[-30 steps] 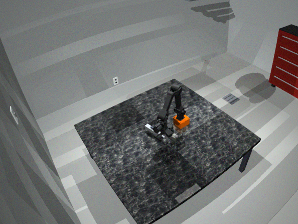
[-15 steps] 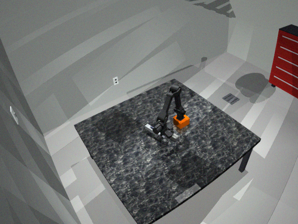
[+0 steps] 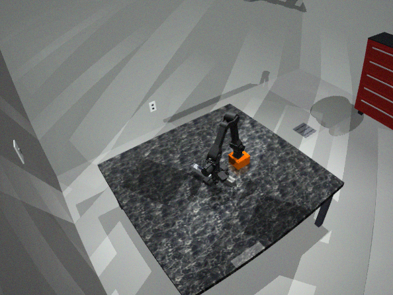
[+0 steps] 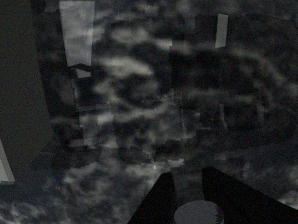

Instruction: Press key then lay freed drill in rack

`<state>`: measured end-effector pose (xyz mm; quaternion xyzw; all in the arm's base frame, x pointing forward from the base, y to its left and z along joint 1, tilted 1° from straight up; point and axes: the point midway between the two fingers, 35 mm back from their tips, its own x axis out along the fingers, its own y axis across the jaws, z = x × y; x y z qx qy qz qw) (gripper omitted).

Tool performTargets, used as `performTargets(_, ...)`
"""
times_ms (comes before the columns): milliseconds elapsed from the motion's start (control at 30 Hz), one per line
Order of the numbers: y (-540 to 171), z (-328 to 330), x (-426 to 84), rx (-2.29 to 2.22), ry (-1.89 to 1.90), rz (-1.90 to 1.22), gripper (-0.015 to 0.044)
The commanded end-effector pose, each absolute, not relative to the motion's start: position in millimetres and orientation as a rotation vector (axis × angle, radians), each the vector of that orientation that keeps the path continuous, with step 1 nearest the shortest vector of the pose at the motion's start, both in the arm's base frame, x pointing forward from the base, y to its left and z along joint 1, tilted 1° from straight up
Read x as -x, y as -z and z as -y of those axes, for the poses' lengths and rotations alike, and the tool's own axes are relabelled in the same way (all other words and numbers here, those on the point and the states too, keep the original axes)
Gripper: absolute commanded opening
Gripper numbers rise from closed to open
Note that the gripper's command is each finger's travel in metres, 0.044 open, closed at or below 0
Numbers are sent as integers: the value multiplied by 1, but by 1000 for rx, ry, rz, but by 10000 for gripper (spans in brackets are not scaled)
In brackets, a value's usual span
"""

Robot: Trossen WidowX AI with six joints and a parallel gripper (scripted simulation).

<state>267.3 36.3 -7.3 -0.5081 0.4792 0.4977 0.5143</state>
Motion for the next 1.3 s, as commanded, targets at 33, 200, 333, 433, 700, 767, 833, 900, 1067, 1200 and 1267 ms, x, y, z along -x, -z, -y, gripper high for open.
performTargets(33,7,-36,-267,1222,-1196,-1151,0)
performTargets(200,7,-39,-267,1225,-1200,-1155,0)
performTargets(333,7,-44,-267,1226,-1203,-1157,0)
performTargets(433,7,-49,-267,1226,-1203,-1156,0)
performTargets(700,7,-62,-267,1225,-1203,-1156,0)
performTargets(767,7,-65,-267,1225,-1203,-1155,0)
performTargets(833,7,-69,-267,1224,-1204,-1155,0)
performTargets(900,7,-70,-267,1224,-1204,-1155,0)
performTargets(1067,7,-78,-267,1224,-1204,-1155,0)
performTargets(1200,7,-78,-266,1226,-1208,-1150,26)
performTargets(1267,7,-78,-266,1226,-1208,-1150,79)
